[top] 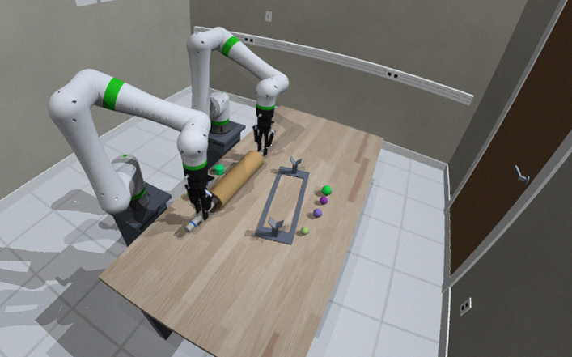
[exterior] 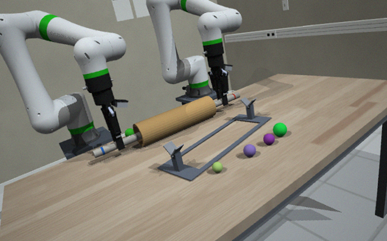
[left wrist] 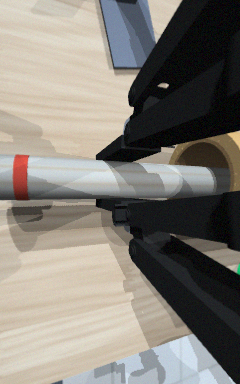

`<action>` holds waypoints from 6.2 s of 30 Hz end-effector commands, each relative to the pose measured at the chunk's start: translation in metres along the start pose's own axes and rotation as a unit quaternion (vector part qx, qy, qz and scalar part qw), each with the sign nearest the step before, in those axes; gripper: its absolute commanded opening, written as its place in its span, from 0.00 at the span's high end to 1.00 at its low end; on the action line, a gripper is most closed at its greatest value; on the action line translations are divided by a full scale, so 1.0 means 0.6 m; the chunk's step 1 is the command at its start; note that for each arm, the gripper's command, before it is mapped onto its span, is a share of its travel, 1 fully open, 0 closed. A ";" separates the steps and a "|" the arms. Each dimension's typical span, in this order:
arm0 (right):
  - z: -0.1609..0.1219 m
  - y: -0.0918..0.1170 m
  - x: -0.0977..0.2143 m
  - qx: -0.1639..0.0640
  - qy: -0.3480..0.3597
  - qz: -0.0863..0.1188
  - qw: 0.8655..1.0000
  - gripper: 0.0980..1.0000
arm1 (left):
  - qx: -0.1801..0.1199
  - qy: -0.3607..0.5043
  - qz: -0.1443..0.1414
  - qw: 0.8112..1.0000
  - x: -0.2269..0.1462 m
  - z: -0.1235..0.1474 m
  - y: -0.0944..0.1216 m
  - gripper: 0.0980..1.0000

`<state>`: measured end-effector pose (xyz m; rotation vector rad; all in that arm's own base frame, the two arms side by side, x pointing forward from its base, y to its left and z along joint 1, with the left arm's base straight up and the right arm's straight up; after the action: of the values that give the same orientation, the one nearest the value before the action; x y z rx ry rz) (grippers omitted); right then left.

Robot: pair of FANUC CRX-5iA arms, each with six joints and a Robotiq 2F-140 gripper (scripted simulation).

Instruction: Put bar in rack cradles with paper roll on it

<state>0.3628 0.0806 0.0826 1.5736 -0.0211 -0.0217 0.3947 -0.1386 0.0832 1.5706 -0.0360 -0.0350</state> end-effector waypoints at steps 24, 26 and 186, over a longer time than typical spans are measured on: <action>0.000 0.128 -0.001 -0.001 0.000 -0.001 1.000 0.93 | -0.001 0.000 -0.001 1.000 -0.001 0.000 0.127 0.93; 0.000 0.139 0.000 -0.001 0.000 0.000 1.000 0.93 | -0.001 0.000 0.000 1.000 0.000 0.000 0.138 0.93; -0.086 0.192 0.518 -0.001 0.109 0.001 0.994 0.93 | -0.001 0.109 0.001 0.994 0.319 -0.056 0.189 0.93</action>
<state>0.6694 0.1224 0.1955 1.5673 0.1479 0.1473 0.5845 -0.1136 0.1954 1.5663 0.1322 0.1341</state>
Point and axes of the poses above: on each arm, the point where the finger pads meet when closed, its own y axis back along the fingers, its own x axis across the jaws, z = x × y, the point moved 2 cm from there along y, back along the fingers, and after that the axes turned 2 degrees about -y, right-handed, at the moved point
